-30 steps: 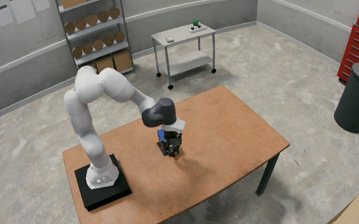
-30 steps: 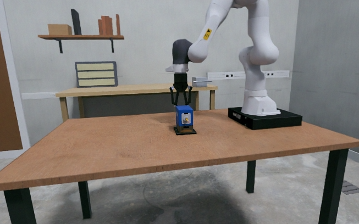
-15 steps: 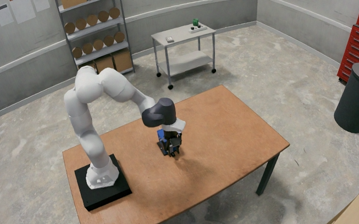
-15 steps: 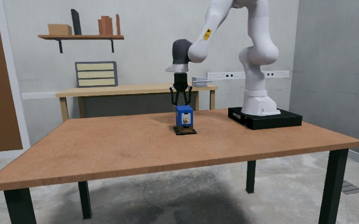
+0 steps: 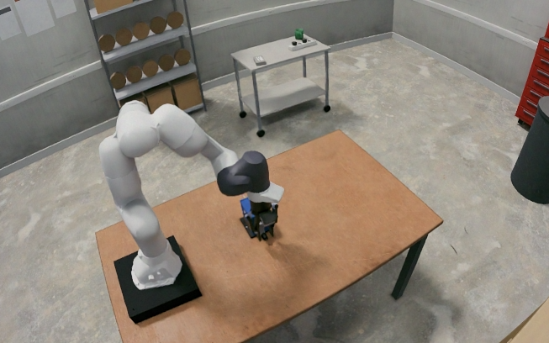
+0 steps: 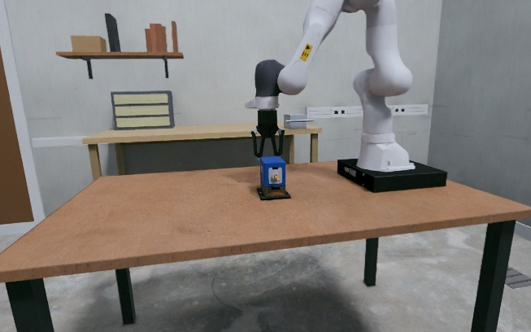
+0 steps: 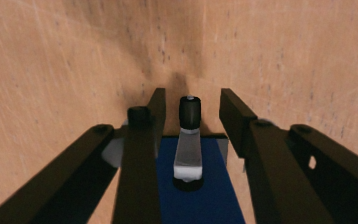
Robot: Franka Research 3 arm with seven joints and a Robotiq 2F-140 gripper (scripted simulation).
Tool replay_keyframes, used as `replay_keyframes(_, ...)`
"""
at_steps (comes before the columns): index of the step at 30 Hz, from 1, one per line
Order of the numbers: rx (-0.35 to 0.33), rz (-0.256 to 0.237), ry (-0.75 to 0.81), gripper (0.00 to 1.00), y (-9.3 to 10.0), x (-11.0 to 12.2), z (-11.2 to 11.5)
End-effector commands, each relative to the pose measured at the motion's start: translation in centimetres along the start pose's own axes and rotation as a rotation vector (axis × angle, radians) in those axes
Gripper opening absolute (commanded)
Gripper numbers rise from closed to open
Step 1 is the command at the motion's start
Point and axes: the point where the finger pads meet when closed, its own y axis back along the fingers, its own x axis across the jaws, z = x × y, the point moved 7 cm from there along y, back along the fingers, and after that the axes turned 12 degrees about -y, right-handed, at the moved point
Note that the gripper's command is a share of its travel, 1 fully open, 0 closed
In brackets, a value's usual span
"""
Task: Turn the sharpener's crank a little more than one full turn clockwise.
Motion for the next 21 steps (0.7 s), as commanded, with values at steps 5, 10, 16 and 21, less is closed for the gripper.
replay_keyframes(5, -0.003, -0.004, 0.005, 0.39, -0.6, -0.1, 0.0)
replay_keyframes(10, -0.003, -0.004, 0.005, 0.39, -1.3, -0.1, 0.0)
replay_keyframes(16, -0.003, -0.004, 0.005, 0.39, -2.0, -0.1, 0.0)
replay_keyframes(21, -0.003, -0.004, 0.005, 0.39, -2.5, -0.1, 0.0)
